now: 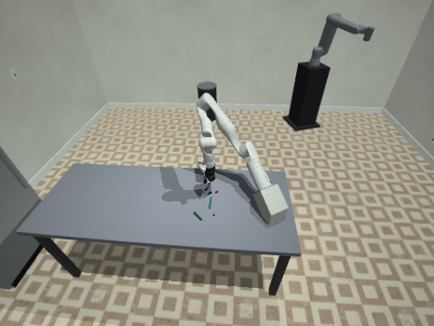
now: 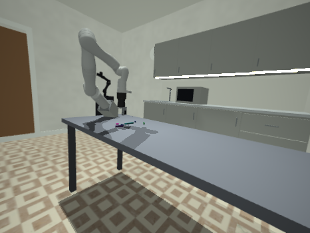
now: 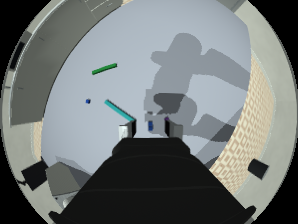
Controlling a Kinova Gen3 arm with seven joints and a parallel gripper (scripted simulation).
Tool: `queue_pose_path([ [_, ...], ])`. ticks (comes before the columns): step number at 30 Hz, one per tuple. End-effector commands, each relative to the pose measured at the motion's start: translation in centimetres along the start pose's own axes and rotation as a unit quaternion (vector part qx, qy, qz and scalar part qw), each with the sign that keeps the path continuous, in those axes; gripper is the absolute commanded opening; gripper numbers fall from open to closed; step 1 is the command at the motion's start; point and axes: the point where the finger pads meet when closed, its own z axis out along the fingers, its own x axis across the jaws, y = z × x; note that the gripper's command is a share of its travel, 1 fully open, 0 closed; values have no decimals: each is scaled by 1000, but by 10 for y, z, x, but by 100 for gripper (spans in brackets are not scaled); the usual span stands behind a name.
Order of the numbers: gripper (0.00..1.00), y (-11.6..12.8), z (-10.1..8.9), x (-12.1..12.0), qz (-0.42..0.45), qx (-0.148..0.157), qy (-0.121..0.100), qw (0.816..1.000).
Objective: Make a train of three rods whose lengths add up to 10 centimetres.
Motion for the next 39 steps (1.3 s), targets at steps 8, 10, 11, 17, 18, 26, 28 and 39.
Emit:
queue_pose_path([
  [8, 100, -1, 0, 0, -1, 1, 0, 1000],
  [10, 100, -1, -1, -1, -4, 1, 0, 1000],
  [11, 100, -2, -1, -1, -5, 1, 0, 1000],
  [17, 100, -4, -1, -2, -17, 1, 1, 1000],
  [18, 100, -5, -1, -3, -21, 1, 1, 1000],
  [26, 100, -18, -2, -10, -75, 3, 4, 997],
  [28, 100, -22, -3, -13, -95, 4, 4, 995],
  [39, 100, -47, -4, -30, -211, 5, 9, 978],
])
